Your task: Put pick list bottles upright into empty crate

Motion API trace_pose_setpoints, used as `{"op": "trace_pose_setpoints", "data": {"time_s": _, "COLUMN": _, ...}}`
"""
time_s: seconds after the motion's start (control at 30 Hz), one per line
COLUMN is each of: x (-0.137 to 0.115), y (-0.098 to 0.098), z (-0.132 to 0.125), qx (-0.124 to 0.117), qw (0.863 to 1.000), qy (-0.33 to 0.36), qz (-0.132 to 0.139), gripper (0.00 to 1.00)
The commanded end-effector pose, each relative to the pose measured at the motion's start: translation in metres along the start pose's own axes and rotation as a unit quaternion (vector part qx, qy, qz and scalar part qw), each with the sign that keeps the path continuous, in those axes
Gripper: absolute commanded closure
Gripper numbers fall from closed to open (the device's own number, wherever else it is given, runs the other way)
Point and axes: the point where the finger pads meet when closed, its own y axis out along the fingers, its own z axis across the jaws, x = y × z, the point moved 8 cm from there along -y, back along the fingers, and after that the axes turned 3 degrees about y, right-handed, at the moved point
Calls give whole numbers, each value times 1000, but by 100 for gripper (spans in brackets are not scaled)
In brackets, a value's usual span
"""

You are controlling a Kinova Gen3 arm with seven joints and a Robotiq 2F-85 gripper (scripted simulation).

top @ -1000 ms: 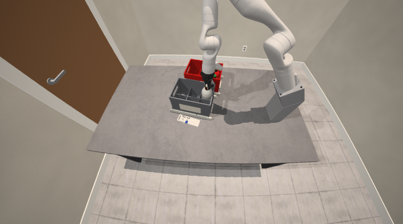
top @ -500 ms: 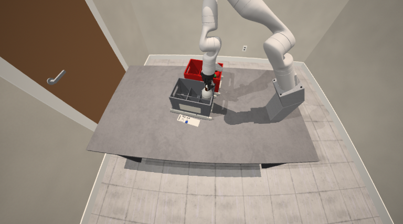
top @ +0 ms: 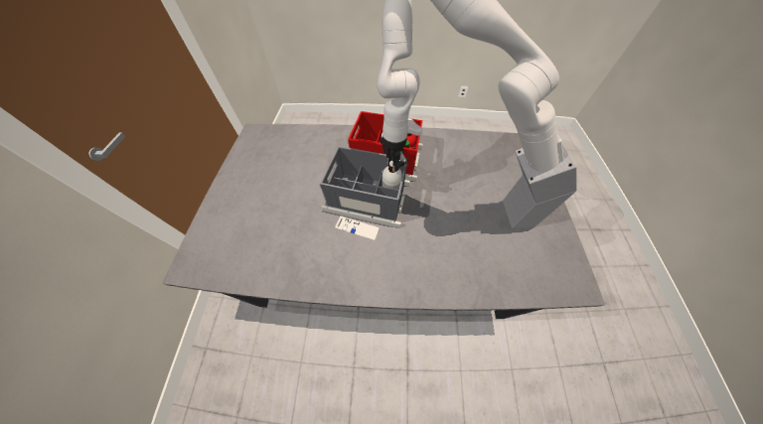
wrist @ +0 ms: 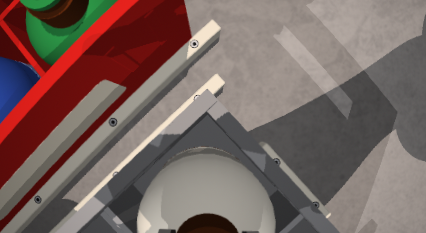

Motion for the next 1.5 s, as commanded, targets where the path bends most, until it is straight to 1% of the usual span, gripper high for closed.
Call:
{"op": "trace_pose_setpoints", "data": {"time_s": 0.0, "x": 0, "y": 0, "z": 0, "qx": 0, "qw": 1000, "qy": 0, "qz": 0, "gripper": 90}}
{"op": "trace_pose_setpoints", "data": {"time_s": 0.53, "x": 0, "y": 1, "z": 0, "qx": 0, "qw": 1000, "qy": 0, "qz": 0, "gripper": 90}}
{"op": "trace_pose_setpoints", "data": {"time_s": 1.47, "x": 0, "y": 14, "z": 0, "qx": 0, "qw": 1000, "qy": 0, "qz": 0, "gripper": 90}}
